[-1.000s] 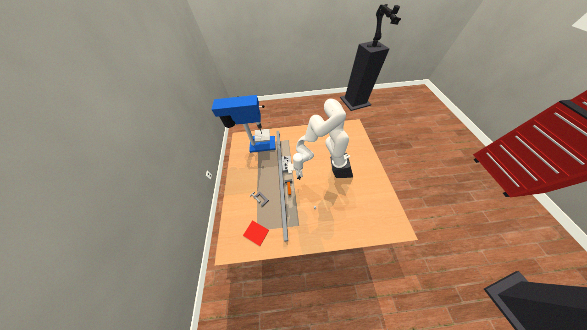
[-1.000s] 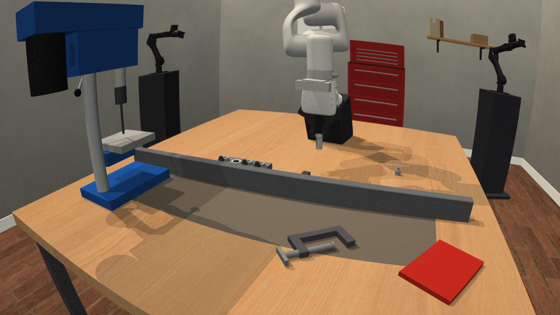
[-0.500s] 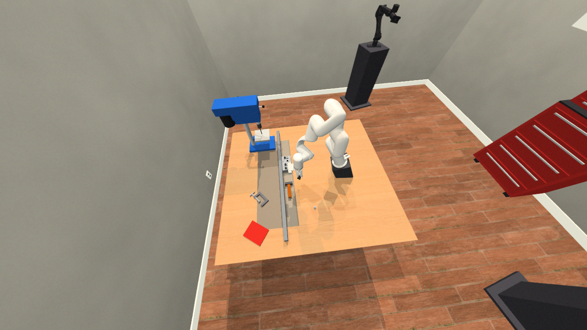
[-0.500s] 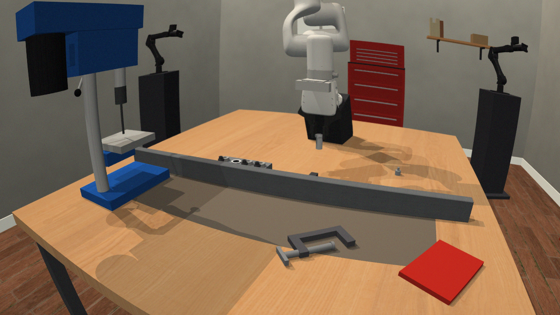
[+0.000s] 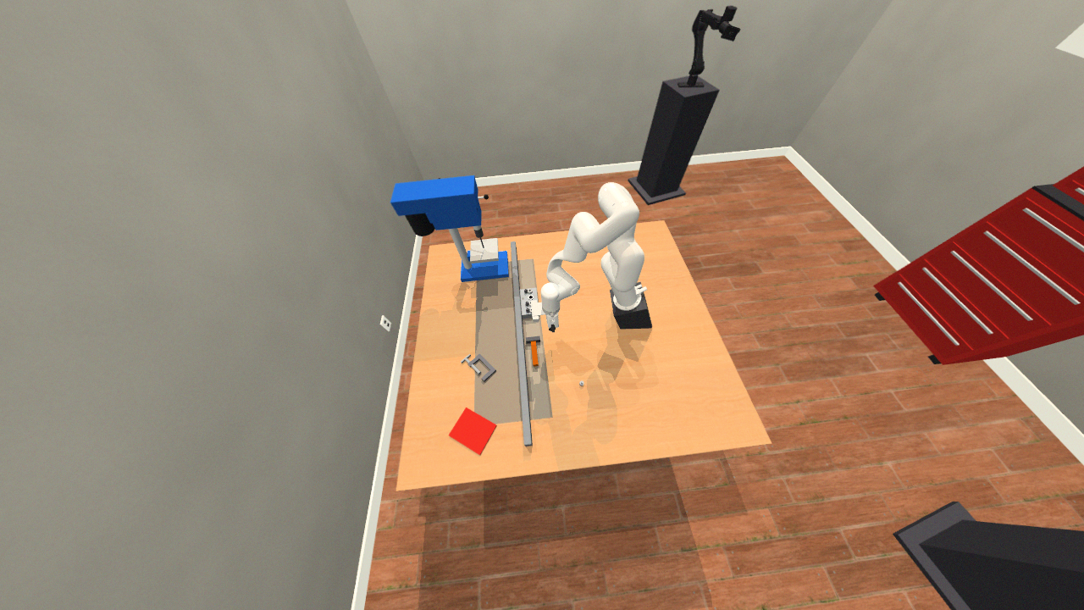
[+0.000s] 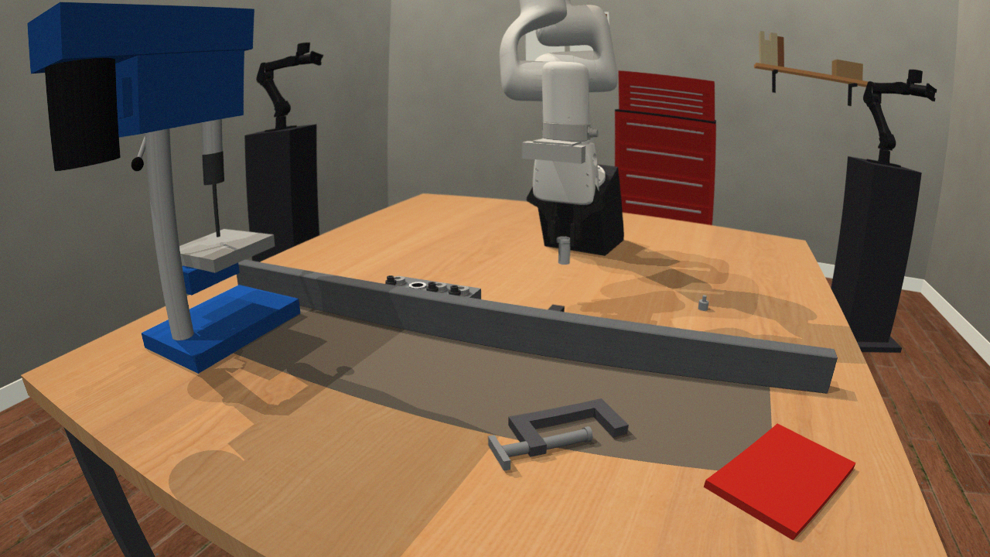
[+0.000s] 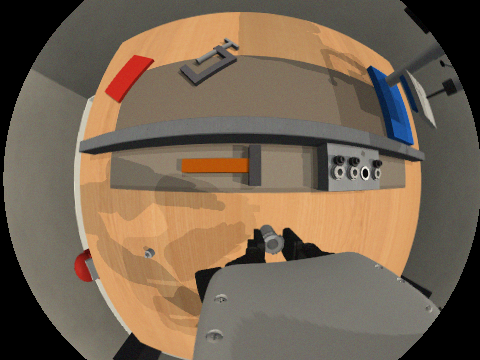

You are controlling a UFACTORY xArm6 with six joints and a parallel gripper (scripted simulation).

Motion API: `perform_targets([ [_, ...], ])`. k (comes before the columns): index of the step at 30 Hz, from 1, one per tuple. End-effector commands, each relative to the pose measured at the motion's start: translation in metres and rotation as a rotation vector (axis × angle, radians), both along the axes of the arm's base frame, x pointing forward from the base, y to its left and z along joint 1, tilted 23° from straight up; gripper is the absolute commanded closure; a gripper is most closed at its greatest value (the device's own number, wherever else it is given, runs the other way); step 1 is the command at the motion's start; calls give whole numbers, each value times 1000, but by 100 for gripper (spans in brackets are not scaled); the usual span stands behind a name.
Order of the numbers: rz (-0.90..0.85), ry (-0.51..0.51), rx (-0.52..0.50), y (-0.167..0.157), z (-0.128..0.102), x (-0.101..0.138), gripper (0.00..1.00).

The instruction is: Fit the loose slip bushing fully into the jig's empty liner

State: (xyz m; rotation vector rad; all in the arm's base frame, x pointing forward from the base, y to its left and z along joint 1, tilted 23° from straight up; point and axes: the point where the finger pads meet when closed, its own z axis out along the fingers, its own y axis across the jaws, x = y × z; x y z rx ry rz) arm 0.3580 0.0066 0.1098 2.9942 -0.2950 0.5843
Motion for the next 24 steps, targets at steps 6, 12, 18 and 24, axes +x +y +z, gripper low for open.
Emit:
perform_targets([
  [6, 0, -3, 0, -2, 1, 1, 74],
  [12, 0, -3, 0, -14, 4, 3, 74],
  [18, 0, -3, 0, -29, 7, 5, 74],
  [24, 0, -3, 0, -36, 8, 5, 74],
])
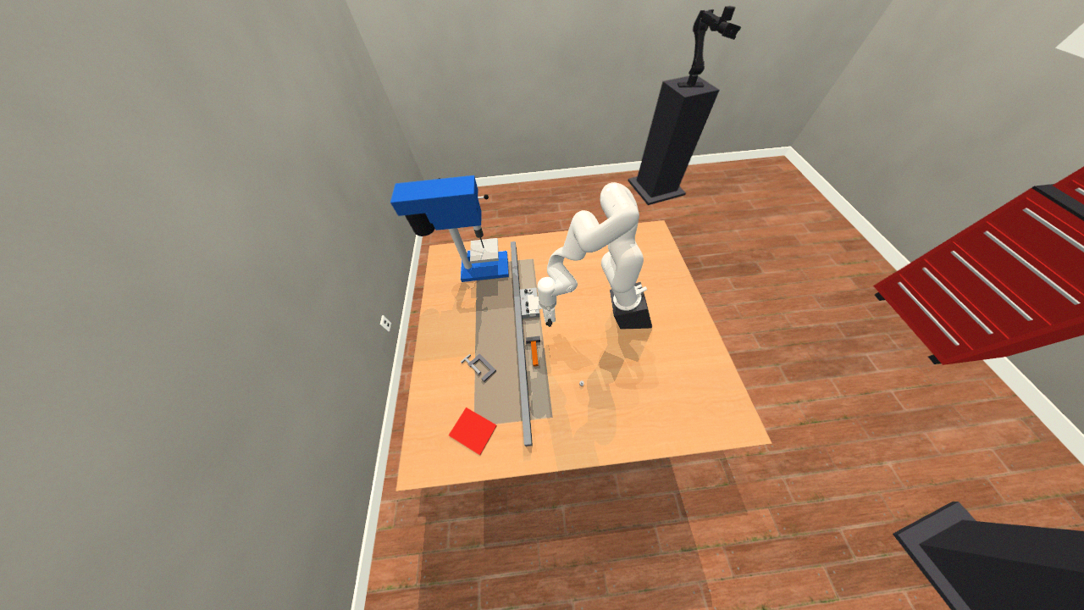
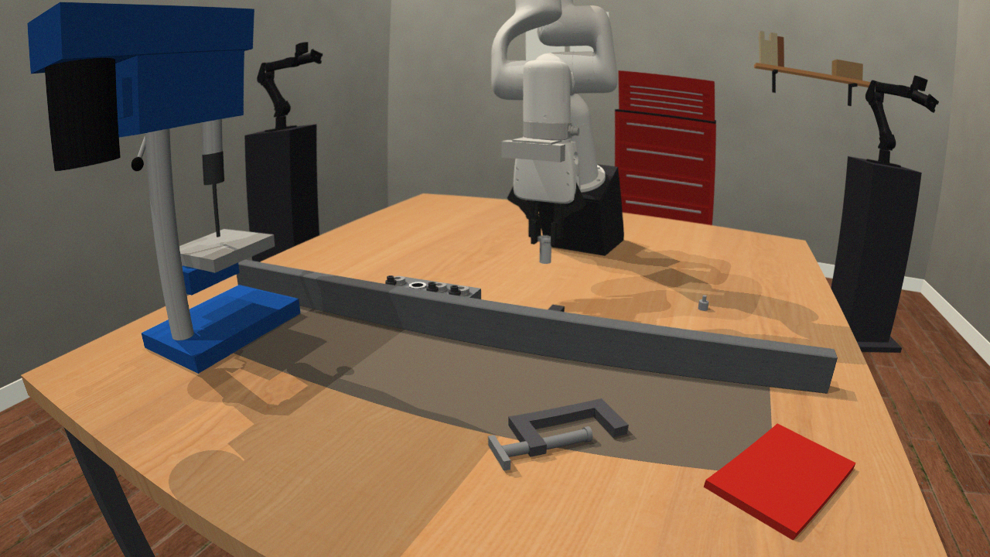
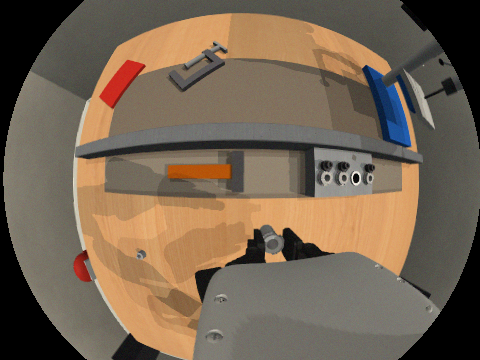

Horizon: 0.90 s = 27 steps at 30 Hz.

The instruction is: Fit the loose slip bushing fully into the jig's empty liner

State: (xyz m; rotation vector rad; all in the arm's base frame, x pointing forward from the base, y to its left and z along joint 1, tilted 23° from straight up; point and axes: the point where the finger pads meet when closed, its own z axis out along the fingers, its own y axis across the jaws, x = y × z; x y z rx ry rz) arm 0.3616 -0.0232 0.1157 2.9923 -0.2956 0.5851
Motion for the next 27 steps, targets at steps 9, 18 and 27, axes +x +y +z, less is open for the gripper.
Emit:
perform_targets([
  [9, 1, -3, 2, -28, 7, 4, 74],
  [18, 1, -3, 2, -43, 10, 6, 74],
  [27, 1, -3, 2, -58, 13, 8, 74],
])
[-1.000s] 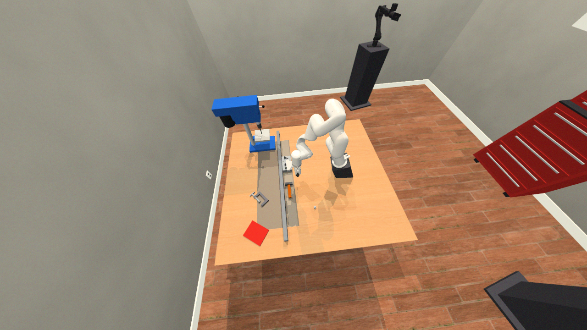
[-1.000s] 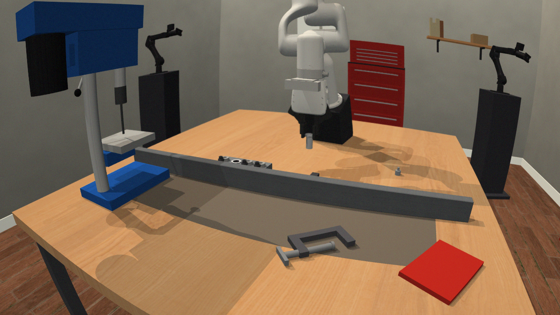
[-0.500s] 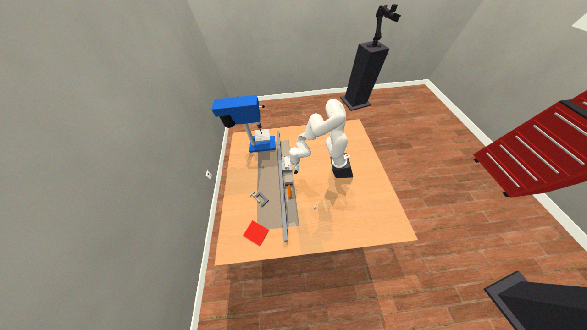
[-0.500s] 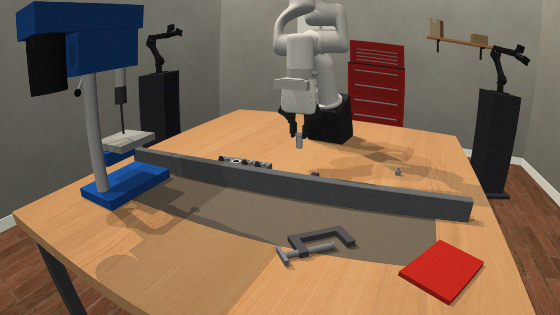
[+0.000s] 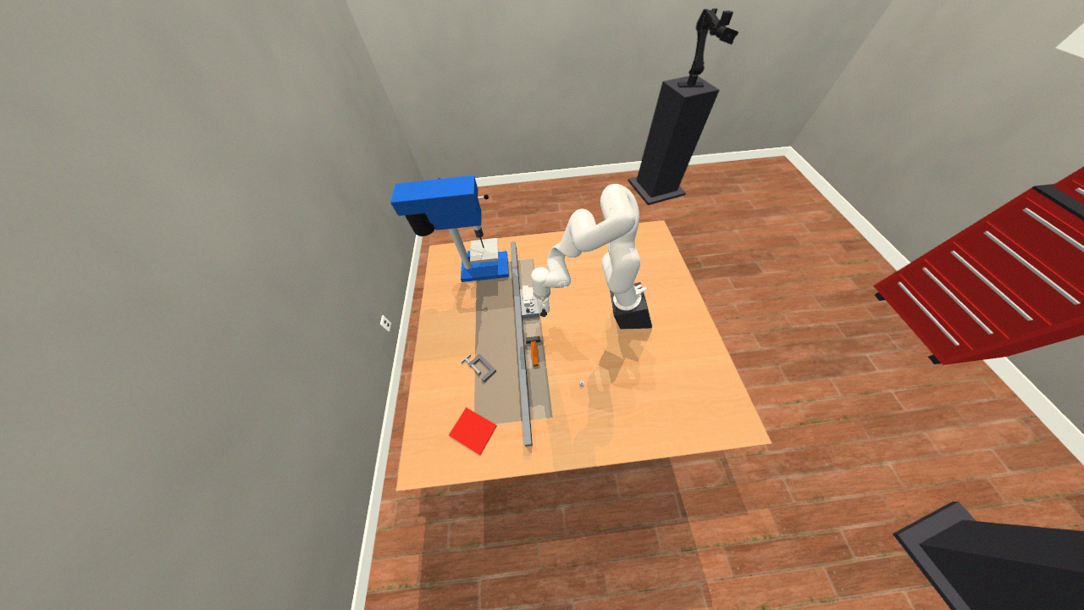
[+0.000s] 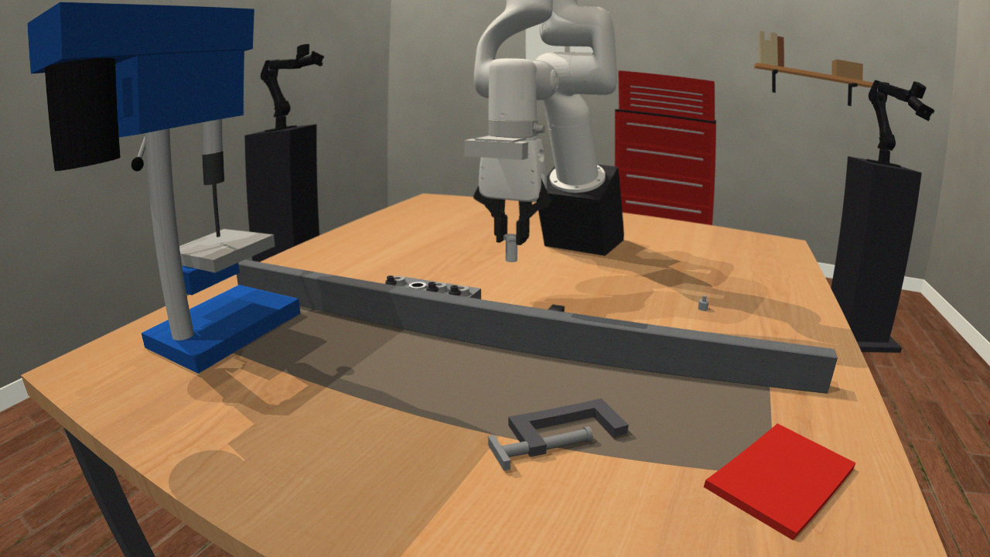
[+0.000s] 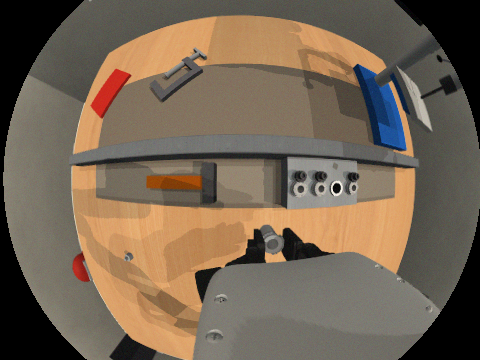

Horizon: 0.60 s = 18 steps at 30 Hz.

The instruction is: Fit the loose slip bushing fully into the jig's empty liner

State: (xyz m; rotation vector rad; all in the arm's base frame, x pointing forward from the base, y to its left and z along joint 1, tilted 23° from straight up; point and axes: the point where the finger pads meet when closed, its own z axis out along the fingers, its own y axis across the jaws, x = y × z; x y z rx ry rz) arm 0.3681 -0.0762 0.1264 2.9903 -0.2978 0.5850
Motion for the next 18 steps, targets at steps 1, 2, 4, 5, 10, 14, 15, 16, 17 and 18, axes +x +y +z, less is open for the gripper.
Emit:
perform_targets([
  [1, 3, -2, 3, -5, 2, 2, 74],
  [2, 3, -2, 3, -5, 2, 2, 74],
  [4, 3, -3, 3, -9, 3, 2, 74],
  [5, 3, -3, 3, -11, 3, 2, 74],
  [10, 3, -3, 3, -23, 5, 4, 74],
  [14, 3, -3, 3, -33, 8, 5, 74],
  [15, 3, -3, 3, -34, 8, 5, 74],
  [16, 3, -3, 3, -34, 8, 5, 74],
  [17, 3, -3, 3, -34, 8, 5, 74],
  [18, 3, -3, 3, -34, 8, 5, 74],
])
